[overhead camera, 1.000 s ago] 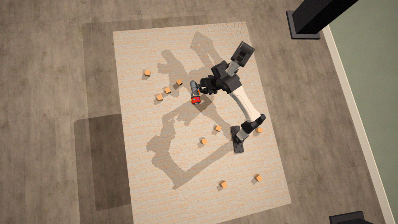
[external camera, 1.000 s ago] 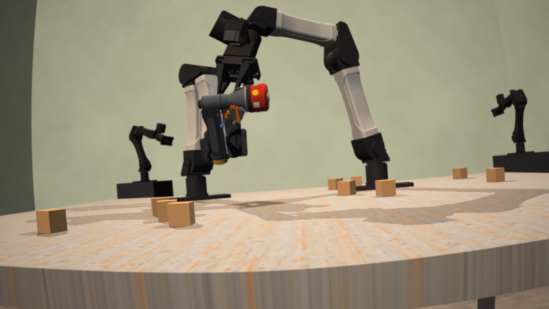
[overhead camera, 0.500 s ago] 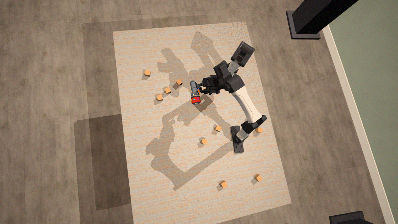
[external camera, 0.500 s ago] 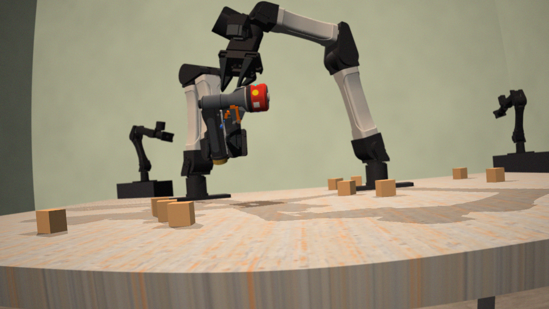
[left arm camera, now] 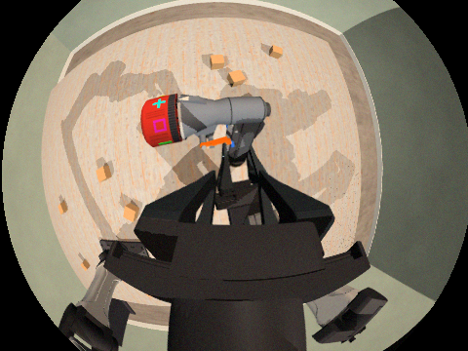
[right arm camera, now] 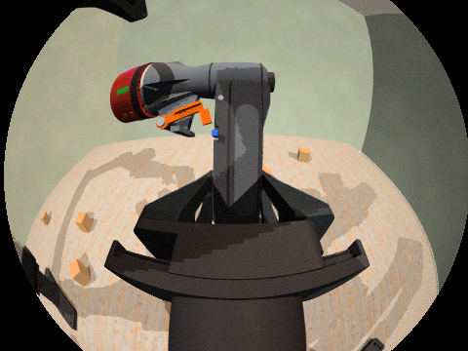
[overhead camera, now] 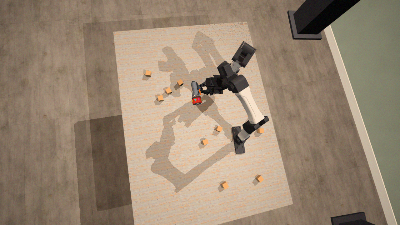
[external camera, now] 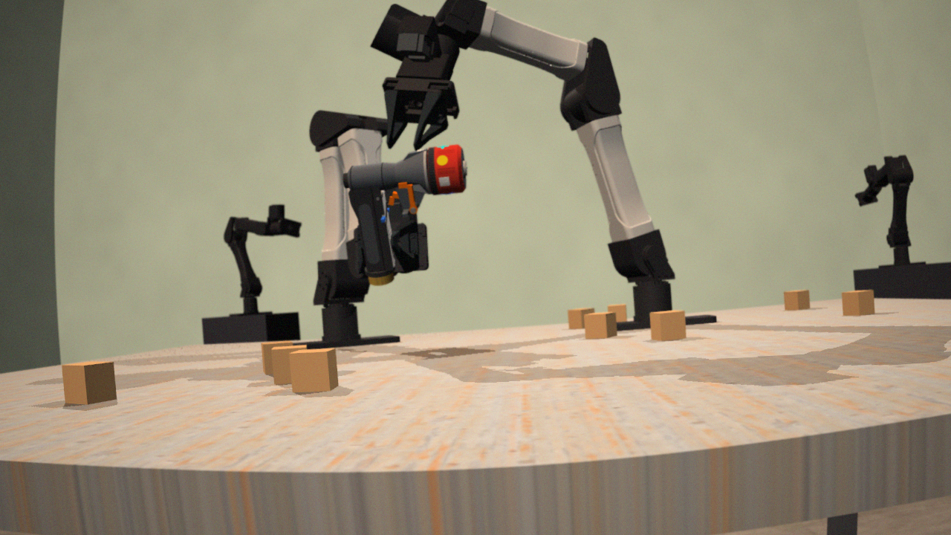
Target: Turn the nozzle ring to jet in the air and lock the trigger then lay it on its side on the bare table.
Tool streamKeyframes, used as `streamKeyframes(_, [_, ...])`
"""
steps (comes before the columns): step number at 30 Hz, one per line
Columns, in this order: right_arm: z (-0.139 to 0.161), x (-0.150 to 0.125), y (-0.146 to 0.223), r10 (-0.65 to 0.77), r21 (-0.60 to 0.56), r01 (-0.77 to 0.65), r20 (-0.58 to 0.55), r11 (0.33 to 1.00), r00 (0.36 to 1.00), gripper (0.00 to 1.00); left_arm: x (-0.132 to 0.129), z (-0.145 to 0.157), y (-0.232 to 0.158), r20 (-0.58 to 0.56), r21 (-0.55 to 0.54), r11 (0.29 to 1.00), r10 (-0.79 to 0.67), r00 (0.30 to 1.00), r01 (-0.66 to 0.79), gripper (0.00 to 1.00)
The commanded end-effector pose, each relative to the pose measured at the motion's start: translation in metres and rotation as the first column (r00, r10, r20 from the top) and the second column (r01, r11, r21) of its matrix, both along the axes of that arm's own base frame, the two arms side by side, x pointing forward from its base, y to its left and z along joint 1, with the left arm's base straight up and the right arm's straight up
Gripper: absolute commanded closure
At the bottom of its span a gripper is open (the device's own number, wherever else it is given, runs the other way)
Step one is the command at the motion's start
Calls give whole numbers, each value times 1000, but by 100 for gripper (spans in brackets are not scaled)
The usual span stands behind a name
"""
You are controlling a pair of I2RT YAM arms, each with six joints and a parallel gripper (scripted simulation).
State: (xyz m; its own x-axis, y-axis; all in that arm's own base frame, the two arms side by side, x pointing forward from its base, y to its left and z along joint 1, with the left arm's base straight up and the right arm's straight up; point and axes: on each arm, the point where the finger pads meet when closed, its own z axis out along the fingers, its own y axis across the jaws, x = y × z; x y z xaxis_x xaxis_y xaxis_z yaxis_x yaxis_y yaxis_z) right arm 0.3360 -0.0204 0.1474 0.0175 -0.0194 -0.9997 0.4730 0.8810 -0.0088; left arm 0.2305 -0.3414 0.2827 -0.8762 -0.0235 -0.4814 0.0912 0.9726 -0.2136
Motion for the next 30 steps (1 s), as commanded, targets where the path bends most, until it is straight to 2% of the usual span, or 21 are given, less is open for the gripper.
streamKeyframes(1, [37,8,3,2,54,-10,149,998,989,64,2,4,0,4,2,1000,16,1000,-16,63])
streamKeyframes(5, [37,8,3,2,54,-10,149,998,989,64,2,4,0,4,2,1000,16,1000,-16,63])
streamKeyframes(7, [37,8,3,2,54,-10,149,998,989,64,-1,25,7,28,-49,999,17,999,-16,63])
streamKeyframes(8, [37,8,3,2,54,-10,149,998,989,64,-1,26,7,30,-53,998,17,999,-16,63])
streamKeyframes(9, [37,8,3,2,54,-10,149,998,989,64,10,-13,7,-16,31,999,23,1000,-23,63])
streamKeyframes(10, [37,8,3,2,54,-10,149,998,989,64,9,1,9,1,-16,1000,19,1000,-19,63])
streamKeyframes(13, [37,8,3,2,54,-10,149,998,989,64,13,-1,4,2,-52,999,10,1000,-10,63])
streamKeyframes(15, [37,8,3,2,54,-10,149,998,989,64,6,8,3,13,-61,998,-3,1000,3,63])
streamKeyframes(18, [37,8,3,2,54,-10,149,998,989,64,16,-4,13,5,-18,999,33,999,-32,63])
streamKeyframes(25, [37,8,3,2,54,-10,149,998,989,64,18,-9,11,2,-29,999,28,1000,-28,63])
streamKeyframes(30, [37,8,3,2,54,-10,149,998,989,64,22,-25,5,-9,-10,1000,25,1000,-25,63])
